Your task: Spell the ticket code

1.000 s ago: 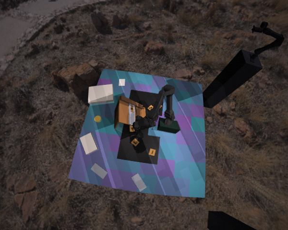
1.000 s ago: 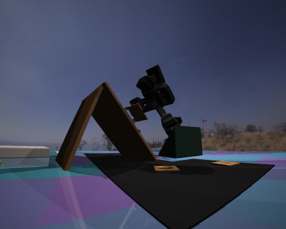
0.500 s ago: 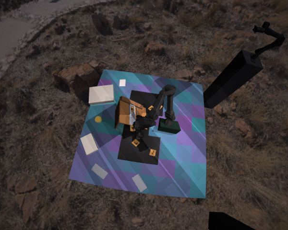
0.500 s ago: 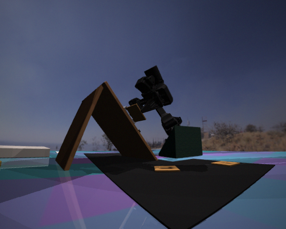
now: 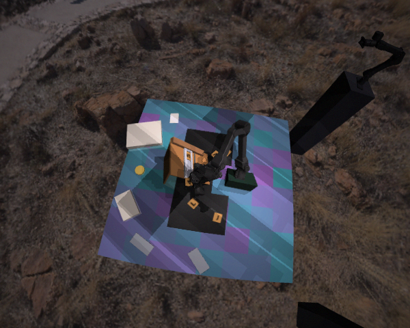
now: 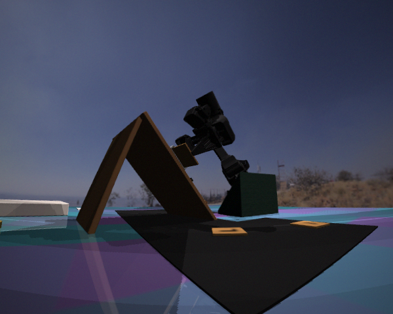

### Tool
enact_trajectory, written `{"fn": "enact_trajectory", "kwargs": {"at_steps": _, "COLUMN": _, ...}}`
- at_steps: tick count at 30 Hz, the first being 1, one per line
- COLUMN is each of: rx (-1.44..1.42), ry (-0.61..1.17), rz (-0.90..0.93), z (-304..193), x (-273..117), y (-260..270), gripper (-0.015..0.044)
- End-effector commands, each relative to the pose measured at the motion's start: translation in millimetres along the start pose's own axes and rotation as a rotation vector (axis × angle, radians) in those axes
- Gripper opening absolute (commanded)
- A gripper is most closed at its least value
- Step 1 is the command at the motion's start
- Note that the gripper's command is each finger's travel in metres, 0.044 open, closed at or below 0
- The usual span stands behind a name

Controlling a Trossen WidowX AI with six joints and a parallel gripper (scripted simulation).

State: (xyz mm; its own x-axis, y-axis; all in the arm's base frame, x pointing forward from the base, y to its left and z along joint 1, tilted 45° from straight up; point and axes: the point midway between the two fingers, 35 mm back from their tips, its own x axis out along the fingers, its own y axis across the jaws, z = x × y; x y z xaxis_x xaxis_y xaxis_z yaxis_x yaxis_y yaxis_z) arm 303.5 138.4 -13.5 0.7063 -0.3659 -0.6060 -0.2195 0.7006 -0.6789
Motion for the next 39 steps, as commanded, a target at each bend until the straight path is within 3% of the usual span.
{"fn": "enact_trajectory", "kwargs": {"at_steps": 1, "rx": -0.005, "ry": 0.002, "rz": 0.002, "z": -1.3, "x": 0.4, "y": -1.8, "gripper": 0.0000}}
{"fn": "enact_trajectory", "kwargs": {"at_steps": 39, "rx": -0.006, "ry": 0.003, "rz": 0.001, "z": -1.0, "x": 0.6, "y": -21.0, "gripper": 0.0000}}
